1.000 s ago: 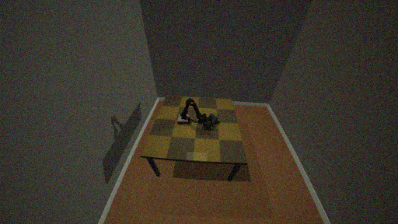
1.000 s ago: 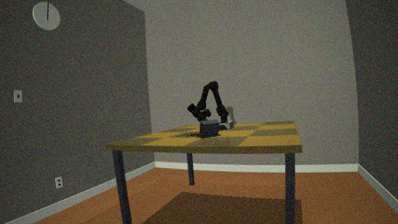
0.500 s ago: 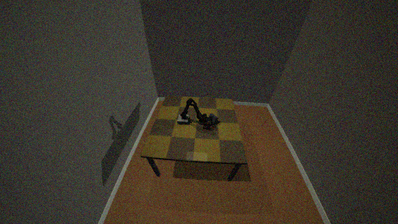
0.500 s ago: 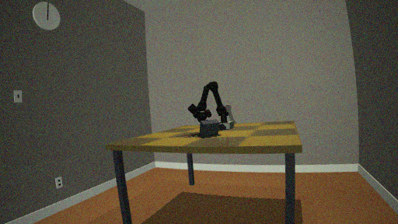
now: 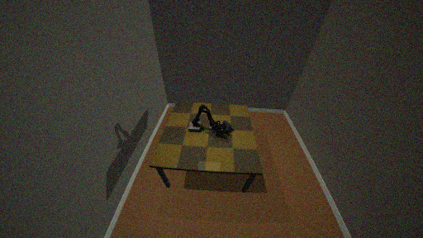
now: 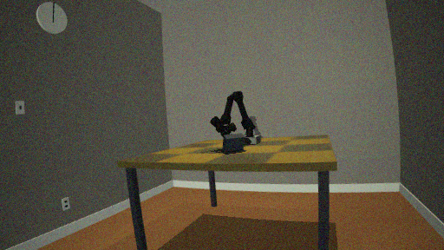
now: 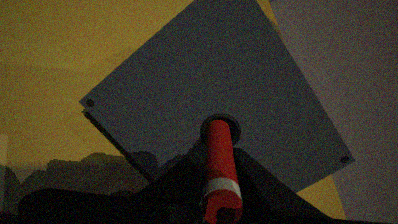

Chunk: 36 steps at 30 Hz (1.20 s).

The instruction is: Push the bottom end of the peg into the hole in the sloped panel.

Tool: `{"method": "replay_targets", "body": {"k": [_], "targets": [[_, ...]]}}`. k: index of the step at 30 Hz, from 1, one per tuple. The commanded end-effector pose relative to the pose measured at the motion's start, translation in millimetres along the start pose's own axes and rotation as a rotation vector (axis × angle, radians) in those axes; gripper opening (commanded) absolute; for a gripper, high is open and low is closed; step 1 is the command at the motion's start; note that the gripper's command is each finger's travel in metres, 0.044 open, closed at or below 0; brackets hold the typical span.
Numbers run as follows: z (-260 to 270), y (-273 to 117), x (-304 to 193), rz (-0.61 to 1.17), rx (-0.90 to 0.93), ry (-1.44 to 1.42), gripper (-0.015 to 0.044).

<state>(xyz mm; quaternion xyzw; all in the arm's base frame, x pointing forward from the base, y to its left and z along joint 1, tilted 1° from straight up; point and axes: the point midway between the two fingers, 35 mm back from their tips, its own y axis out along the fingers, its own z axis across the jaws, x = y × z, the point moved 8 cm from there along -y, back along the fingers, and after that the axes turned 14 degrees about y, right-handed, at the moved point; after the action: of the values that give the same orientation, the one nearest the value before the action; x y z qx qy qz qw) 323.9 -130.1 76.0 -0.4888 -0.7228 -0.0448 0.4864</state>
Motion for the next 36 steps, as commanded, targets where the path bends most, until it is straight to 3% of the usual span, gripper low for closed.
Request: {"method": "replay_targets", "body": {"k": [1, 21, 36], "targets": [[-1.5, 3.2, 0.1, 0.003, -0.003, -0.001, 0.0], [-0.9, 5.9, 0.1, -0.001, 0.001, 0.001, 0.0], [-1.0, 4.4, -0.1, 0.0, 0.002, 0.001, 0.0394]]}}
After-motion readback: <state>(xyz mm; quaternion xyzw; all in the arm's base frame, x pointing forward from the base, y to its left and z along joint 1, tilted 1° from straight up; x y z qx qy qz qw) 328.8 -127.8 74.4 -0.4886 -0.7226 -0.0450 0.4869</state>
